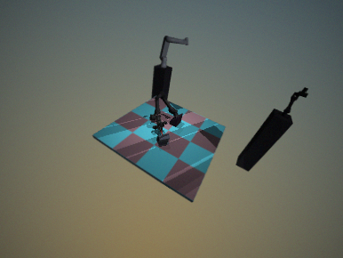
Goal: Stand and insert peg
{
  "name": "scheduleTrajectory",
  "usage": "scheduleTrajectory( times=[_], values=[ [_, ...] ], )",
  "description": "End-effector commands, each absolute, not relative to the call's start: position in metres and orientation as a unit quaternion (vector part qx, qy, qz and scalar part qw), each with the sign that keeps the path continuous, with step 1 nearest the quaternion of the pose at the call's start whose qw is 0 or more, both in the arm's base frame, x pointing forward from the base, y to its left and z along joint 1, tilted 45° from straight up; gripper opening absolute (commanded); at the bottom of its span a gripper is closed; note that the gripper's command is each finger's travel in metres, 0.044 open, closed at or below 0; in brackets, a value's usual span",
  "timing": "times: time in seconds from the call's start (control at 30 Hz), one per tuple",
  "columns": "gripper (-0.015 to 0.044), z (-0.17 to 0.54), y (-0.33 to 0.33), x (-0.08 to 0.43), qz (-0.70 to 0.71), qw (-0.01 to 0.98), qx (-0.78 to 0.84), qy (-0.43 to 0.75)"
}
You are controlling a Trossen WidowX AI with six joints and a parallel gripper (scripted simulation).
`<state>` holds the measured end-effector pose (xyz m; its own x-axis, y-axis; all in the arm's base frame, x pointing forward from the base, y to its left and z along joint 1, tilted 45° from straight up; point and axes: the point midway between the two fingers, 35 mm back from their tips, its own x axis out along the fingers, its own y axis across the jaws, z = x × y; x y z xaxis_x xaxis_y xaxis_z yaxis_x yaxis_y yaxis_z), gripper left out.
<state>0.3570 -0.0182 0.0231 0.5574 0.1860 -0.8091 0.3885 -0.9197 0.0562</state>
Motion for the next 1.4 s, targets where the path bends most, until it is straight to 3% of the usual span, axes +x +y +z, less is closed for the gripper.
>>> scheduleTrajectory(
  times=[0.0,1.37],
  values=[
    [0.0000,0.017,-0.017,0.360,-0.442,0.114,0.875,0.163],
    [0.0000,0.010,-0.016,0.363,-0.441,0.115,0.875,0.164]
  ],
)
